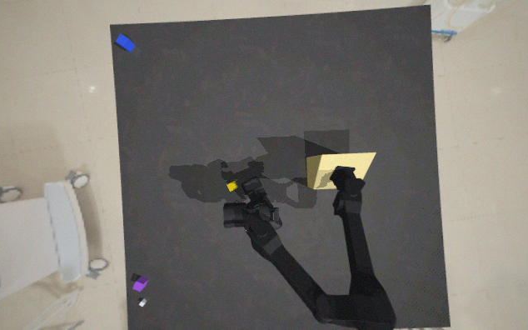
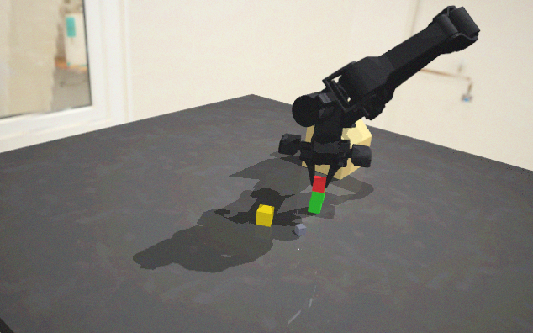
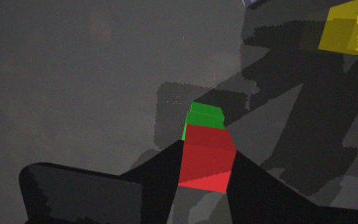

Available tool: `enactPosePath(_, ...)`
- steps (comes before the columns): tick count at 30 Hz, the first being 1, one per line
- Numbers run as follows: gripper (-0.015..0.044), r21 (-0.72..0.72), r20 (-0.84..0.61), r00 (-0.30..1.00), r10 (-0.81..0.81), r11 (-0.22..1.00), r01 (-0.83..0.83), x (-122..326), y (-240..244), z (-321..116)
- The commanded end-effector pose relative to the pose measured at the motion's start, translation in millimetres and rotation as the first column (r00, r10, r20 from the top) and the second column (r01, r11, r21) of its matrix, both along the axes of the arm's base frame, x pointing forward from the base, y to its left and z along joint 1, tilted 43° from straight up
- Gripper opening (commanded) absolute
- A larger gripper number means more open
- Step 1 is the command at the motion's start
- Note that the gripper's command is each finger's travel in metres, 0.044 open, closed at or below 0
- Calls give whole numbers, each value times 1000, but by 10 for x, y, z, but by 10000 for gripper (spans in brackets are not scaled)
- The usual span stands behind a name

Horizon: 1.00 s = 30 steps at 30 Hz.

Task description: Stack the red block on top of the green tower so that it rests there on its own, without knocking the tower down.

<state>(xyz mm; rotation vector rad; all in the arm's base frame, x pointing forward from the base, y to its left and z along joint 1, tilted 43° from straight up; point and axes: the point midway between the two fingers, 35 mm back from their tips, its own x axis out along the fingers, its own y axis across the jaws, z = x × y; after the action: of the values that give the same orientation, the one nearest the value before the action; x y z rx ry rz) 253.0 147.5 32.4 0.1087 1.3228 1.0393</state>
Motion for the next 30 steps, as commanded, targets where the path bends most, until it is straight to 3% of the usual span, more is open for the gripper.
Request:
enactPosePath(1, 0, 2, -6, 1000, -3, 1000, 3, -9, 2, -10)
enactPosePath(23, 0, 2, -6, 1000, -3, 1000, 3, -4, -22, 16)
enactPosePath(30, 184, 0, -5, 1000, -2, 1000, 2, -8, 0, -12)
